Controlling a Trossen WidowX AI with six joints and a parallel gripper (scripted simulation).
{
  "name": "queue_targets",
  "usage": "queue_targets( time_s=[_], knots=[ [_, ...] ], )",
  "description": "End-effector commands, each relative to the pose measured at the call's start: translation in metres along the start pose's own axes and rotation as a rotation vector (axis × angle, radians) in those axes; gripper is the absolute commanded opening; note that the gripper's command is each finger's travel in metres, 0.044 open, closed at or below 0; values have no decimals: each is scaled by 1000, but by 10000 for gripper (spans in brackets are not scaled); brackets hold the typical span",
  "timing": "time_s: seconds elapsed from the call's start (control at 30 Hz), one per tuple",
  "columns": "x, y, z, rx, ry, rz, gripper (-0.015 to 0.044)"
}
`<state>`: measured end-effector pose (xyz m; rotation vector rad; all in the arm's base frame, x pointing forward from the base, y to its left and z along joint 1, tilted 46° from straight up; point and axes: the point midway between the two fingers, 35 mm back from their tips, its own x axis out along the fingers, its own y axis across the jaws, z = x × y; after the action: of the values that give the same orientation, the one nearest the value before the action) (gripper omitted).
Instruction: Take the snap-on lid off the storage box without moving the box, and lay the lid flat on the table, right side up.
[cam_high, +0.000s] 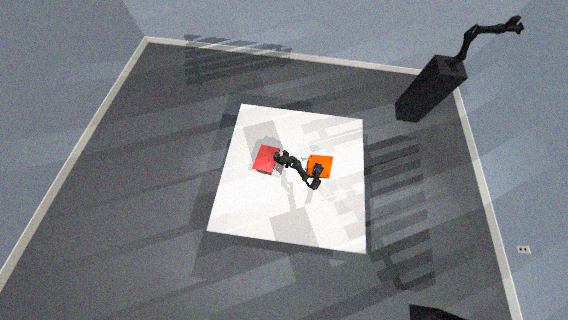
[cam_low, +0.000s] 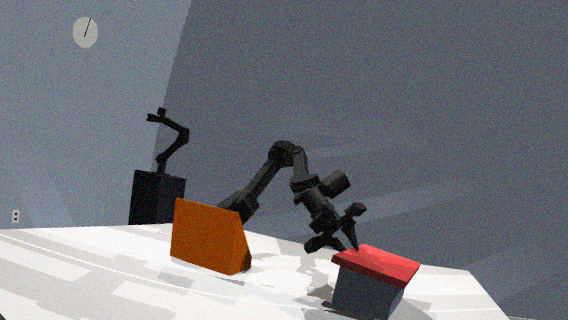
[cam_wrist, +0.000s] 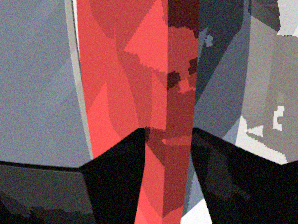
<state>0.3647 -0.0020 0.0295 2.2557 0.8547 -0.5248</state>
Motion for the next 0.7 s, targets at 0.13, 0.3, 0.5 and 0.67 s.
queue_targets(
  time_s=[0.13, 0.3, 0.5, 0.67],
  knots=[
    [-8, 15, -1, -6, 1, 16, 0],
    [-12, 20, -1, -7, 1, 16, 0],
    [-15, 28, -1, -7, 1, 16, 0],
    [-18, 34, -1, -7, 1, 17, 0]
  ],
)
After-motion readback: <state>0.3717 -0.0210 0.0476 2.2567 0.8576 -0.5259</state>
